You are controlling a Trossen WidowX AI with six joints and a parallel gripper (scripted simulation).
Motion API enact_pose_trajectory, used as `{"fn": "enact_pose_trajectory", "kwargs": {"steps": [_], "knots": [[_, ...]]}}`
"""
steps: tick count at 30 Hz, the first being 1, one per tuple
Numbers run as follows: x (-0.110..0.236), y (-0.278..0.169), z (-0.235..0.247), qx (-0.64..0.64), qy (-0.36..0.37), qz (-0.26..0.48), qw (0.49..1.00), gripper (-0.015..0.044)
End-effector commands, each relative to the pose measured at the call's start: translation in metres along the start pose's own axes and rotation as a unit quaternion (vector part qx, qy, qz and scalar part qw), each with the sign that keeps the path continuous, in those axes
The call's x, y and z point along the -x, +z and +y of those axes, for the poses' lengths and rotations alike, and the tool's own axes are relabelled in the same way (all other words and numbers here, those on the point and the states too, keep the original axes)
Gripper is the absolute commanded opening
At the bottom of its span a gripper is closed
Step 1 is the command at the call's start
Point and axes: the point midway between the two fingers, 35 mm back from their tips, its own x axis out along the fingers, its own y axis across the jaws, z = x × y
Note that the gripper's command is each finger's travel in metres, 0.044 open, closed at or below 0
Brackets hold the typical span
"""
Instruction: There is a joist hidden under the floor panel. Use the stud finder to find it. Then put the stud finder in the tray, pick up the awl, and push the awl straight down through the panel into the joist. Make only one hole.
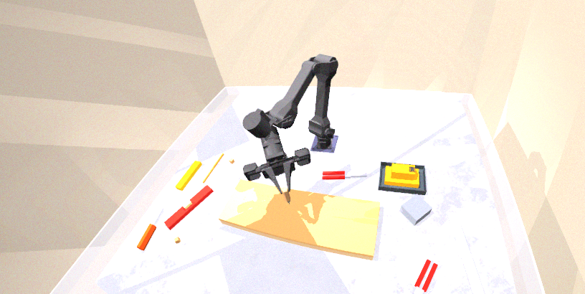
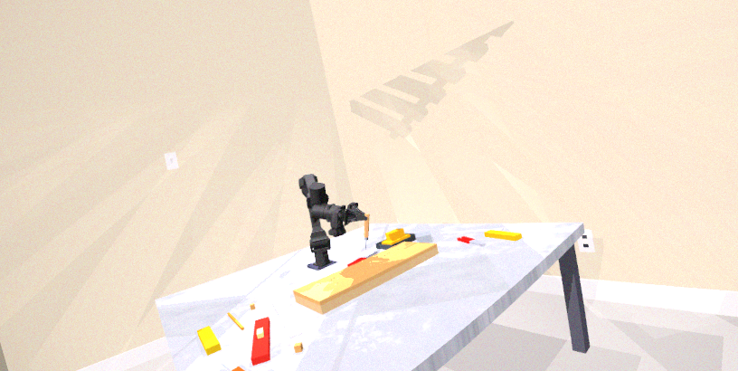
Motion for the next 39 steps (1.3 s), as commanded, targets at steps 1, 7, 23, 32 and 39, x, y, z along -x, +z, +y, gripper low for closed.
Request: {"fn": "enact_pose_trajectory", "kwargs": {"steps": [1,7,23,32,39], "knots": [[-0.01,-0.006,-0.017,0.008,-0.019,0.005,1.0,0.0],[-0.026,-0.009,-0.045,0.012,-0.052,0.007,0.999,0.0],[-0.046,-0.012,-0.092,0.018,-0.104,0.01,0.994,0.0],[-0.049,-0.005,-0.092,0.018,-0.104,0.01,0.994,0.0],[-0.051,0.0,-0.092,0.018,-0.104,0.01,0.994,0.0]]}}
